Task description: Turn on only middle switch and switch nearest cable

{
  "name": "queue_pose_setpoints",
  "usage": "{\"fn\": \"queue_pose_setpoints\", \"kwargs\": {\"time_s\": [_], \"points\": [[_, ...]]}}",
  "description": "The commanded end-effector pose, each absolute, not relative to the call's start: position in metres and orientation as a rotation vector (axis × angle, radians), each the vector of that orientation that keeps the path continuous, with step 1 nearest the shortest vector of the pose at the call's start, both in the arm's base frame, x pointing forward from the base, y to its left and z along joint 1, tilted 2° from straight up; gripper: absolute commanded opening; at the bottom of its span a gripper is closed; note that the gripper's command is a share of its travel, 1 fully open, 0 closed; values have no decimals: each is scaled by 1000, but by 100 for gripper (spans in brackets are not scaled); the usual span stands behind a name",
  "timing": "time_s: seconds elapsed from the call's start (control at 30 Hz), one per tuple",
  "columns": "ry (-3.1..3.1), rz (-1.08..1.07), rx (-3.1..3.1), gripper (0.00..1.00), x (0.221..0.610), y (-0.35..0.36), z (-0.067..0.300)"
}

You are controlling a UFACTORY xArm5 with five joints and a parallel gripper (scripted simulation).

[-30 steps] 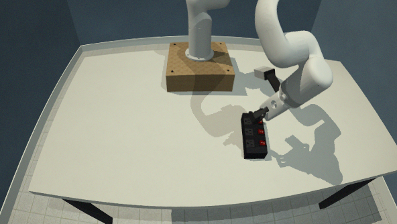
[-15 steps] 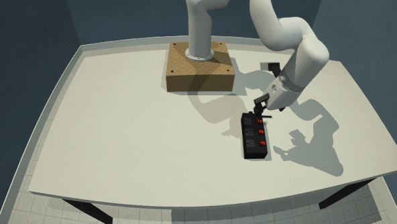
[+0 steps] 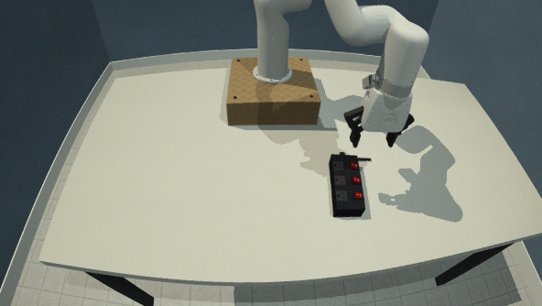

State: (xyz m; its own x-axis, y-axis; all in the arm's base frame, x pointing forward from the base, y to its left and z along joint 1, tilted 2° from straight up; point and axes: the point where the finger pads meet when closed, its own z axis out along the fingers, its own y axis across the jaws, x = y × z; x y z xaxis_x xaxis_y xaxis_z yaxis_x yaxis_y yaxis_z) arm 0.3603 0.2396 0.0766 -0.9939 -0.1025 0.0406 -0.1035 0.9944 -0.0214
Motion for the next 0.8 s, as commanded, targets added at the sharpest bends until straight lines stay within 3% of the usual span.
{"fn": "queue_pose_setpoints", "kwargs": {"time_s": [0.0, 0.77], "points": [[-3105, 30, 157, 100, 361, 240, 78], [-3089, 27, 346, 100, 362, 240, 75]]}}
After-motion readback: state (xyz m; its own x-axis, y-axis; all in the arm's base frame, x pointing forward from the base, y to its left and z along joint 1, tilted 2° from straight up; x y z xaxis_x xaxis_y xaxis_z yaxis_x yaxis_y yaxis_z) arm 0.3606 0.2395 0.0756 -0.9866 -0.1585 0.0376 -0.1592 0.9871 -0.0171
